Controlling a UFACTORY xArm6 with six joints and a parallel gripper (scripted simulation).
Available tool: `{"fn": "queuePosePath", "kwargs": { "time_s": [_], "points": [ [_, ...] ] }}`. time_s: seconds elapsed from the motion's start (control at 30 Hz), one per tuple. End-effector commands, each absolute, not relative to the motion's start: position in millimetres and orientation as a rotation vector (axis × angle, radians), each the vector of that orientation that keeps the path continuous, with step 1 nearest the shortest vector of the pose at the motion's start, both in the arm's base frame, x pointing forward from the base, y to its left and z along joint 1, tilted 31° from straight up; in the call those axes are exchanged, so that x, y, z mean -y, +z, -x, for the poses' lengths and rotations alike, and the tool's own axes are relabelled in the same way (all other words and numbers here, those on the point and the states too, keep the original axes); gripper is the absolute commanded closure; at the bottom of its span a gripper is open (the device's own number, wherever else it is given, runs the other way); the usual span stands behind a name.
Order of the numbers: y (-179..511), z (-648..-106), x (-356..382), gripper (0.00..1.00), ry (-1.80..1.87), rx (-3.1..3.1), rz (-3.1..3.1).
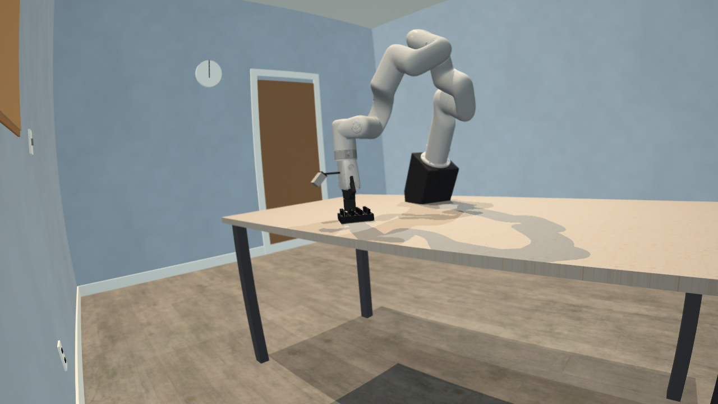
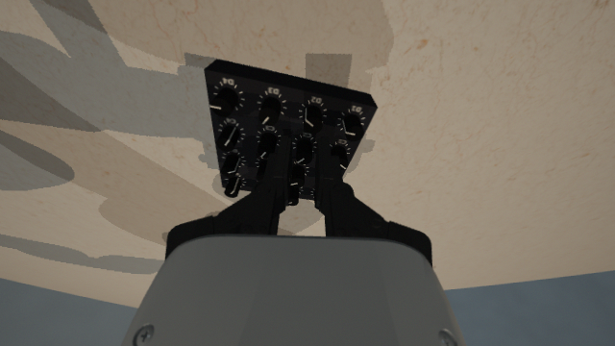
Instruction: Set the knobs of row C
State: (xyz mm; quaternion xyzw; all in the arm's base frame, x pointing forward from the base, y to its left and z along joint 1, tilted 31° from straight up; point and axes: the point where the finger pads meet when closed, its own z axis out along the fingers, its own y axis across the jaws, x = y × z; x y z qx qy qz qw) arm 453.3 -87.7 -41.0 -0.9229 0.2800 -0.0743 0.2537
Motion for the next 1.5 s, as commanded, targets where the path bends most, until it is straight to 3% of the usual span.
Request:
{"fn": "queuePosePath", "kwargs": {
  "time_s": [0.0,1.3,1.33,1.47],
  "points": [
    [-40.7,-454.6,88.3,0.81,-0.206,-0.762,2.508],
    [-40.8,-454.6,88.3,0.81,-0.206,-0.762,2.508],
    [-40.8,-454.6,88.3,0.92,-0.206,-0.762,2.508],
    [-40.8,-454.6,88.3,0.92,-0.206,-0.762,2.508]
  ]
}}
